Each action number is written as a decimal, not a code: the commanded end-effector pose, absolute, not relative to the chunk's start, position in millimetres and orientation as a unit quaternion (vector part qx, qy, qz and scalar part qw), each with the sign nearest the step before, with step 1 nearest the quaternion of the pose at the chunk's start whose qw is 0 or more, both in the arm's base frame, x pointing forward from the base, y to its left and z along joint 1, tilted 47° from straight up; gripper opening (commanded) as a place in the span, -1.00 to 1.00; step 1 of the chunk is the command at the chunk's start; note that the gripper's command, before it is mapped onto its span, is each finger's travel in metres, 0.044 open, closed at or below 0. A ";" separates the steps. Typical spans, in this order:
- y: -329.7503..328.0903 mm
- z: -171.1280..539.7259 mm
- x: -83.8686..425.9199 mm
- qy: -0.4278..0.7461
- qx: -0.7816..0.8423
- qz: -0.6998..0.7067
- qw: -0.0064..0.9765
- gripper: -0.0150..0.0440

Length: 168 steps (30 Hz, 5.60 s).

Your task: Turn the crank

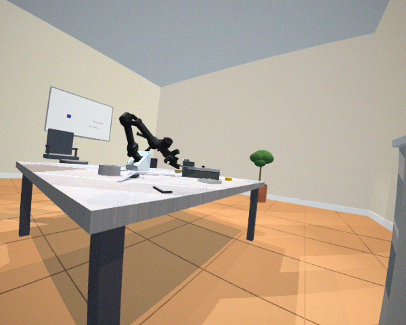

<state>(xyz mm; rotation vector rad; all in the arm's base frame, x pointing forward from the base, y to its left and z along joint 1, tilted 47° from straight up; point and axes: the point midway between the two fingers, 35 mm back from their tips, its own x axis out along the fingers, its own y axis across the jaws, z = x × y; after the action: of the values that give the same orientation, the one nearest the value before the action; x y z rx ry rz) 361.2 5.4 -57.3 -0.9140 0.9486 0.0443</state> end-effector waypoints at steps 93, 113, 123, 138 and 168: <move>28.8 -36.1 364.2 0.440 -0.425 0.022 0.791 1.00; 116.6 40.2 366.0 0.445 -0.426 0.029 0.787 1.00; 130.7 34.1 399.0 0.455 -0.433 0.010 0.778 1.00; 151.7 11.2 451.0 0.471 -0.447 -0.023 0.760 1.00; 115.1 -47.6 470.5 0.477 -0.455 -0.040 0.751 1.00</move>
<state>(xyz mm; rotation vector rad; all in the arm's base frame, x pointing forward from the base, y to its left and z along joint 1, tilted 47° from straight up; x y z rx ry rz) 473.3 117.2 -42.4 -0.9876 1.0303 -0.0970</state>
